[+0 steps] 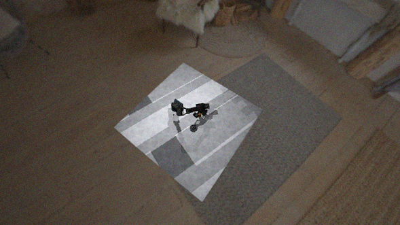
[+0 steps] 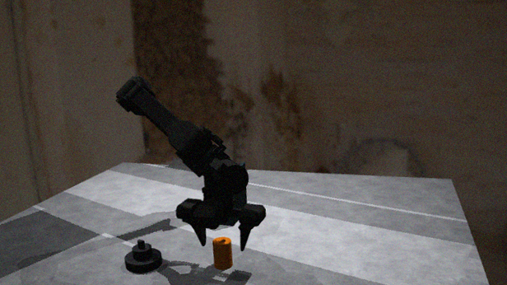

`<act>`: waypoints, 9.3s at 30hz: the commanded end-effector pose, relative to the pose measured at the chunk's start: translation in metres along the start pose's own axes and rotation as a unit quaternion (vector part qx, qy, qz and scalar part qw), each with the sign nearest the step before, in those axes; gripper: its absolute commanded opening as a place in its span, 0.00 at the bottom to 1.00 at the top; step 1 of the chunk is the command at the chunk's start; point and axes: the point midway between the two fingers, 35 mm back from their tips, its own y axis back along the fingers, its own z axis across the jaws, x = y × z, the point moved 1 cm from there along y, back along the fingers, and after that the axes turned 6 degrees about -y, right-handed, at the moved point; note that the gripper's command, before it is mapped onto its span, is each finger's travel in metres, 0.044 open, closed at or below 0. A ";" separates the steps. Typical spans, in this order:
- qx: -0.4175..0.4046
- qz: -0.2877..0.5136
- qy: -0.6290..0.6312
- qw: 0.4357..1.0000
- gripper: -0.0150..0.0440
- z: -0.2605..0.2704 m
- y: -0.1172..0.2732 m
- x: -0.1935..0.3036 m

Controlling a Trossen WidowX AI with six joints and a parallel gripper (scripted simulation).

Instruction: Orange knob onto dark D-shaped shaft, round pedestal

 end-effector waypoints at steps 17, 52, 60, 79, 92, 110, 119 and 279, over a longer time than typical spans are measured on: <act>0.004 -0.002 0.003 1.000 1.00 -0.002 -0.033 0.001; -0.002 -0.002 0.004 1.000 0.25 0.005 0.050 -0.006; 0.001 -0.001 0.004 1.000 0.25 0.000 0.104 0.001; -0.007 -0.001 0.007 1.000 0.25 -0.031 0.097 -0.021; -0.011 -0.002 0.008 1.000 0.25 -0.065 0.087 -0.040; -0.007 -0.003 0.007 1.000 0.25 -0.117 0.070 -0.059; -0.002 -0.003 0.005 1.000 0.25 -0.144 0.062 -0.064; 0.008 0.000 0.309 0.951 0.25 -0.175 0.029 -0.067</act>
